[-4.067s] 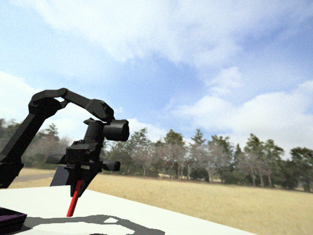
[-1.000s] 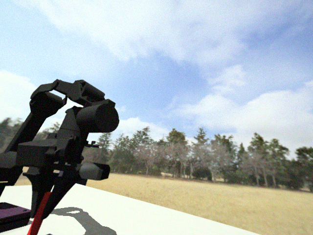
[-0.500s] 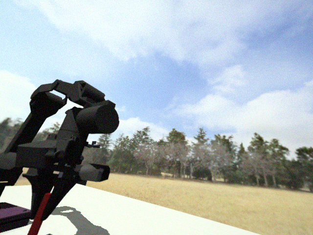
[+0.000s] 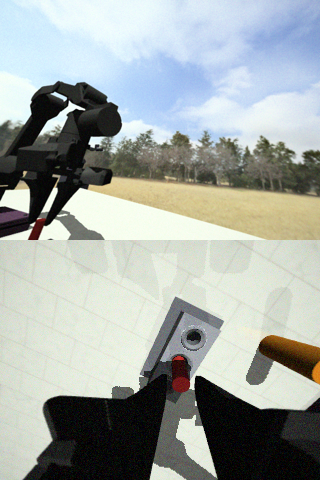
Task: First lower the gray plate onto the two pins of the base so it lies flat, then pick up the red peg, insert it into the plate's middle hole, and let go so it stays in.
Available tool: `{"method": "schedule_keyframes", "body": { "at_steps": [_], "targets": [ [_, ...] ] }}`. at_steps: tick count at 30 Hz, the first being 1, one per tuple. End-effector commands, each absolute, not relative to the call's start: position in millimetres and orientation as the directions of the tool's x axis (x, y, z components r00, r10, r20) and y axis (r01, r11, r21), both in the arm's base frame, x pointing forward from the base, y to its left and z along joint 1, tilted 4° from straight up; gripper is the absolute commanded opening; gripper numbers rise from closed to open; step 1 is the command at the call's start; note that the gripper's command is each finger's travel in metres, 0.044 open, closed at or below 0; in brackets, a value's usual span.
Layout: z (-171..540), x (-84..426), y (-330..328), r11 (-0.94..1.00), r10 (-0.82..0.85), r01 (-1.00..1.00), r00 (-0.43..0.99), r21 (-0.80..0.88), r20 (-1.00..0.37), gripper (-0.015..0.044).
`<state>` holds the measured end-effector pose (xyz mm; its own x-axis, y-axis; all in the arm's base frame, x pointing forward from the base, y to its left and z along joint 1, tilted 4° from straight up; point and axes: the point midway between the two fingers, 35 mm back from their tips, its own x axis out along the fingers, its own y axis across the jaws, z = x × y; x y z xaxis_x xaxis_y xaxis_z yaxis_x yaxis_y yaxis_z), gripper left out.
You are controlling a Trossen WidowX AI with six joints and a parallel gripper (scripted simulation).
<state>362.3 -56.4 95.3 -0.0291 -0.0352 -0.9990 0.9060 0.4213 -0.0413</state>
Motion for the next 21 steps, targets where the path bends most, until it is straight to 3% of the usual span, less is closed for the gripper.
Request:
{"method": "schedule_keyframes", "body": {
  "at_steps": [1,21],
  "targets": [
    [95.4,362.2,-56.5,0.421,-0.035,0.906,-0.029,-0.042,-0.999,0.0150],
    [103.5,362.6,-54.8,0.425,-0.040,0.904,-0.026,-0.041,-0.999,0.0150]
  ]
}}
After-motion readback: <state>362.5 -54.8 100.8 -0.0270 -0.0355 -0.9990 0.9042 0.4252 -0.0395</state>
